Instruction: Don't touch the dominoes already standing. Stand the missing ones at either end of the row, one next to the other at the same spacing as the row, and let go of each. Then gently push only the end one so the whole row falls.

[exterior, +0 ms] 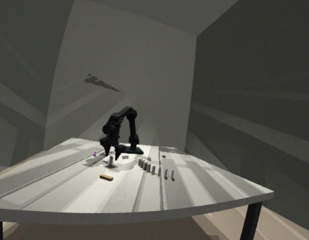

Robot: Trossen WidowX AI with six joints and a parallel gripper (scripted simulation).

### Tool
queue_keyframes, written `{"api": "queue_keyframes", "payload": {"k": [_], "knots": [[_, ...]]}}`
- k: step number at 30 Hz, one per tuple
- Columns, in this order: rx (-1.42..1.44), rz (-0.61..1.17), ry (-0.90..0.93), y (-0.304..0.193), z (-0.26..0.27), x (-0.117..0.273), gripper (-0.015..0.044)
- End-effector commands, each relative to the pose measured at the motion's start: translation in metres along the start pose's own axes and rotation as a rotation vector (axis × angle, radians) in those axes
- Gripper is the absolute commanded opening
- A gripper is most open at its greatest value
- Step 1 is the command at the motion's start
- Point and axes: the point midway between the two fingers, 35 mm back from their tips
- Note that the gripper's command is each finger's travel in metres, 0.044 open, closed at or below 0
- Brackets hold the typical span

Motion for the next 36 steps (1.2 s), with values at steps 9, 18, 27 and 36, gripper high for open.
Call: {"api": "queue_keyframes", "payload": {"k": [9,18,27,36], "knots": [[-0.004,0.011,-0.002,-0.003,-0.001,-0.013,0.0361],[-0.004,0.011,-0.002,-0.003,-0.001,-0.013,0.0125],[-0.004,0.011,-0.002,-0.003,-0.001,-0.013,0.0107],[-0.003,-0.007,0.009,0.005,0.003,0.076,0.0107]]}}
Point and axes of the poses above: the point midway between the two fingers, 35 mm back from their tips, its own x axis back along the fingers, its own z axis across the jaws, y = z × x, and after that the axes turned 13 degrees about -x, right-handed
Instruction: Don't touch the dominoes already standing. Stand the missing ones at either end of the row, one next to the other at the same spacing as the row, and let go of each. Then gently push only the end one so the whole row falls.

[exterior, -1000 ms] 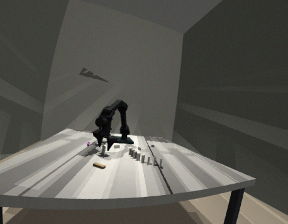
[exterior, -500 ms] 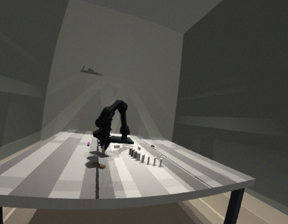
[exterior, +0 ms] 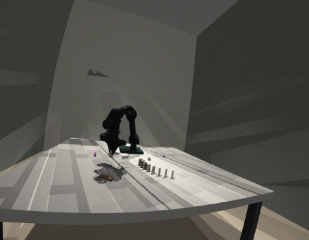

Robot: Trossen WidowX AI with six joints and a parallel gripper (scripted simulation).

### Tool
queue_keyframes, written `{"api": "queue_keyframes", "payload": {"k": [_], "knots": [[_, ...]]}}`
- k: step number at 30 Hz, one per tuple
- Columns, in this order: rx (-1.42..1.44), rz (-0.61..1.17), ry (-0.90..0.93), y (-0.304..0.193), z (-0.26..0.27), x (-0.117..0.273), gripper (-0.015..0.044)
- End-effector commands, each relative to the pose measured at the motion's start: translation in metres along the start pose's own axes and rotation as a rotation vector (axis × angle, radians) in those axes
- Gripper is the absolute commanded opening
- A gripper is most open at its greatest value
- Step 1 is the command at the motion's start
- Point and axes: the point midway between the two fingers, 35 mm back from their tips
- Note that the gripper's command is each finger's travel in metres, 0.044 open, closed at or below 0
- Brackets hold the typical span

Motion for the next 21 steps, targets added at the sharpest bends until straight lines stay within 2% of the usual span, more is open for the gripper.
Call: {"api": "queue_keyframes", "payload": {"k": [1,4,11,16,21], "knots": [[-0.001,-0.019,0.017,0.0,-0.001,0.057,0.0107],[-0.001,-0.025,0.02,-0.005,-0.005,0.088,0.0107],[0.062,-0.024,0.02,-0.015,0.001,0.091,0.0107],[0.532,-0.012,0.016,-0.094,0.032,0.094,0.0107],[0.999,0.008,0.019,-0.176,0.04,0.091,0.0107]]}}
Point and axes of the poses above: the point midway between the two fingers, 35 mm back from their tips, its own x axis back along the fingers, its own z axis across the jaws, y = z × x, and after that the axes turned 13 degrees about -x, right-handed
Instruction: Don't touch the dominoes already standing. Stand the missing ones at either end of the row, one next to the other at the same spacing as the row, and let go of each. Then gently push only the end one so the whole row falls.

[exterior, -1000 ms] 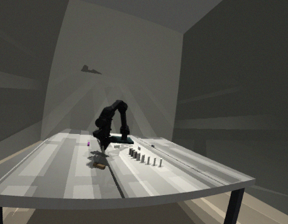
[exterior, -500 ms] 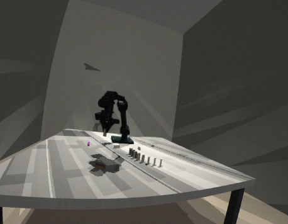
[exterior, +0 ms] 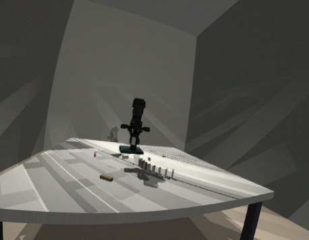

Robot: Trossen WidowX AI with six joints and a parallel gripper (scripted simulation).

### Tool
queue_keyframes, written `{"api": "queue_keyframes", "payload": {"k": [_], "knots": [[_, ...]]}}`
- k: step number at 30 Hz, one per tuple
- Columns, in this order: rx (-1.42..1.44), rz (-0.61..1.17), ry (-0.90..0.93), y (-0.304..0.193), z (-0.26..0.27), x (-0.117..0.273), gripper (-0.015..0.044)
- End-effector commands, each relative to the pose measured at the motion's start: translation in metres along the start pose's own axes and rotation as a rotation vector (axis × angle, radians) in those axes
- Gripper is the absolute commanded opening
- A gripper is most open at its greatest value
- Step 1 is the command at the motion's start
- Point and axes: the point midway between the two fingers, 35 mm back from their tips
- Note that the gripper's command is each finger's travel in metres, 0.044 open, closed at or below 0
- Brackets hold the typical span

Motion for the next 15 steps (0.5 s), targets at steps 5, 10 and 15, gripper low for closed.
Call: {"api": "queue_keyframes", "payload": {"k": [5,10,15], "knots": [[0.359,0.011,0.005,-0.048,0.04,-0.001,0.0107],[0.359,0.011,0.005,-0.048,0.04,-0.001,0.0107],[0.359,0.011,0.005,-0.046,0.04,-0.012,0.0107]]}}
Point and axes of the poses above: the point midway between the two fingers, 35 mm back from their tips, its own x axis back along the fingers, its own z axis across the jaws, y = z × x, and after that the axes turned 13 degrees about -x, right-handed
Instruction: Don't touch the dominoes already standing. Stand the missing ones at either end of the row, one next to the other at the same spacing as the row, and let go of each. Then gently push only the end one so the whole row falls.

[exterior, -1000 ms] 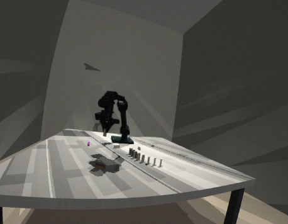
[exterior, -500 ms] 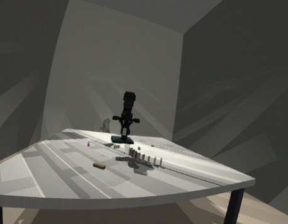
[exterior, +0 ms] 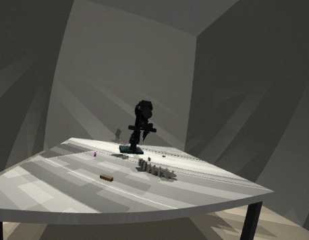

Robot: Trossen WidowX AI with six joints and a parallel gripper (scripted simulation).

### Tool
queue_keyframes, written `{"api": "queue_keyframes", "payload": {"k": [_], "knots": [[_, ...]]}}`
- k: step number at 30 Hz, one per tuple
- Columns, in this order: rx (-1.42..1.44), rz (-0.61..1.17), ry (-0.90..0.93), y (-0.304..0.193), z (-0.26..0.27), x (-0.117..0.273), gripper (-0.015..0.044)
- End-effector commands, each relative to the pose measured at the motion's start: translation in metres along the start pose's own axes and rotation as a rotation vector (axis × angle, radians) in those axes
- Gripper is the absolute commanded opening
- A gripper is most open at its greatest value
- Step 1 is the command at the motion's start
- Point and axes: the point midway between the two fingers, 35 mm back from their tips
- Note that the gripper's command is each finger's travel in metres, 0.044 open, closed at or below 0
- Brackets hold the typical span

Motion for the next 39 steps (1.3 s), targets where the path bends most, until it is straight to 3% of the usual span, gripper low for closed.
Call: {"api": "queue_keyframes", "payload": {"k": [1,27,39], "knots": [[0.013,0.003,0.0,0.001,0.001,-0.013,0.0107],[0.013,0.004,0.0,-0.003,0.001,-0.126,0.0107],[0.013,0.004,0.0,-0.003,0.001,-0.129,0.0107]]}}
Point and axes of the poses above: the point midway between the two fingers, 35 mm back from their tips, its own x axis back along the fingers, its own z axis across the jaws, y = z × x, and after that the axes turned 13 degrees about -x, right-handed
